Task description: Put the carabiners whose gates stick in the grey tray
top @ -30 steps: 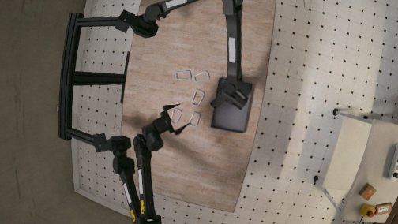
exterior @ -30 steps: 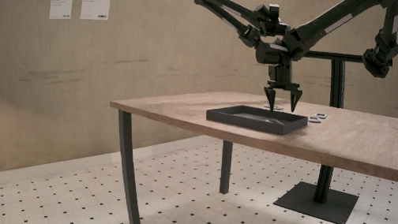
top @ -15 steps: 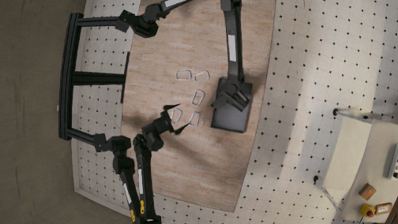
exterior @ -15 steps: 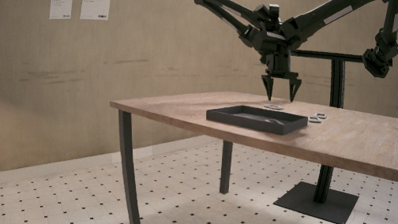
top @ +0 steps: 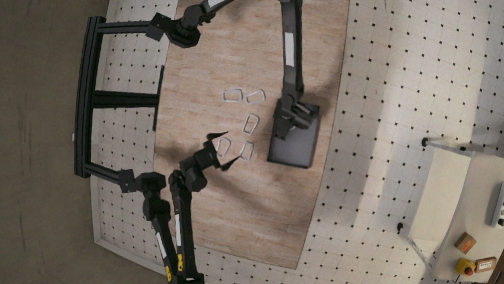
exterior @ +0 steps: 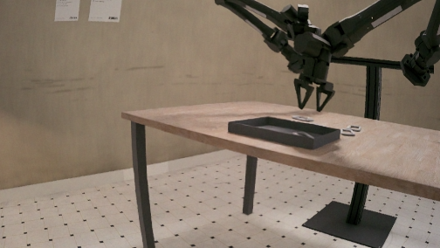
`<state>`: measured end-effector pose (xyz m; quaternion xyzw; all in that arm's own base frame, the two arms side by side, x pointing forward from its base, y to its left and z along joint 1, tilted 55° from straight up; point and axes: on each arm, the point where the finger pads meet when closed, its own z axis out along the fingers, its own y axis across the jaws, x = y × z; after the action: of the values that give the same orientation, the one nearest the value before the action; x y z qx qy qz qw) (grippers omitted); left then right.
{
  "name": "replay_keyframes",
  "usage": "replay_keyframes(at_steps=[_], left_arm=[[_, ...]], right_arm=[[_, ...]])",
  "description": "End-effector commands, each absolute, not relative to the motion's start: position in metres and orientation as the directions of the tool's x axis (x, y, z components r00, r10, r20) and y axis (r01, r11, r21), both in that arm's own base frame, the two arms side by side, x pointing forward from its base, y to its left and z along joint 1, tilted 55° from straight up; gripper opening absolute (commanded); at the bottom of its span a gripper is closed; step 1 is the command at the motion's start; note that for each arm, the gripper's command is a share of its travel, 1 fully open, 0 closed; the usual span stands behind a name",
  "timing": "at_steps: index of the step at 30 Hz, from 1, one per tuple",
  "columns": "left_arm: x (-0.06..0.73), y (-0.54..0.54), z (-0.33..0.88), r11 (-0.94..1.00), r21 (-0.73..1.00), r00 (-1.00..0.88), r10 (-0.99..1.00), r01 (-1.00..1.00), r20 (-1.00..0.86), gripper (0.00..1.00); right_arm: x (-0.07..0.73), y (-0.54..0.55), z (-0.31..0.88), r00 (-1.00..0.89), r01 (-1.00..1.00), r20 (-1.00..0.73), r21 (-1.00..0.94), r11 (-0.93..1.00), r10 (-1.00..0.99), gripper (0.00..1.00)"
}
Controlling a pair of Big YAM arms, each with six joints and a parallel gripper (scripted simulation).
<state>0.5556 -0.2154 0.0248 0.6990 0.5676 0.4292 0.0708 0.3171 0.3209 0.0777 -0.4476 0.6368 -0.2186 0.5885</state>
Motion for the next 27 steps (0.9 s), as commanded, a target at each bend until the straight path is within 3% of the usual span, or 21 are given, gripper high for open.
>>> replay_keyframes(at_steps=[1,8,10,20,27], left_arm=[[0.562,-0.208,0.033,-0.146,0.732,-0.168,0.926,0.666,0.337,1.0],[0.559,-0.213,0.028,0.135,0.84,-0.281,0.959,0.526,0.021,1.0],[0.559,-0.213,0.028,0.135,0.84,-0.281,0.959,0.526,0.021,1.0],[0.549,-0.236,0.026,0.519,0.806,-0.317,0.845,0.286,-0.431,1.0],[0.551,-0.229,0.027,0.607,0.769,-0.318,0.783,0.2,-0.535,1.0]], right_arm=[[0.319,0.329,0.083,0.105,-0.309,-0.558,-0.805,0.506,-0.823,1.0],[0.319,0.329,0.083,0.105,-0.309,-0.558,-0.805,0.506,-0.823,1.0],[0.319,0.329,0.083,0.105,-0.309,-0.558,-0.805,0.506,-0.823,1.0],[0.319,0.329,0.083,0.105,-0.309,-0.558,-0.805,0.506,-0.823,1.0],[0.319,0.329,0.083,0.105,-0.309,-0.558,-0.805,0.506,-0.823,1.0]])
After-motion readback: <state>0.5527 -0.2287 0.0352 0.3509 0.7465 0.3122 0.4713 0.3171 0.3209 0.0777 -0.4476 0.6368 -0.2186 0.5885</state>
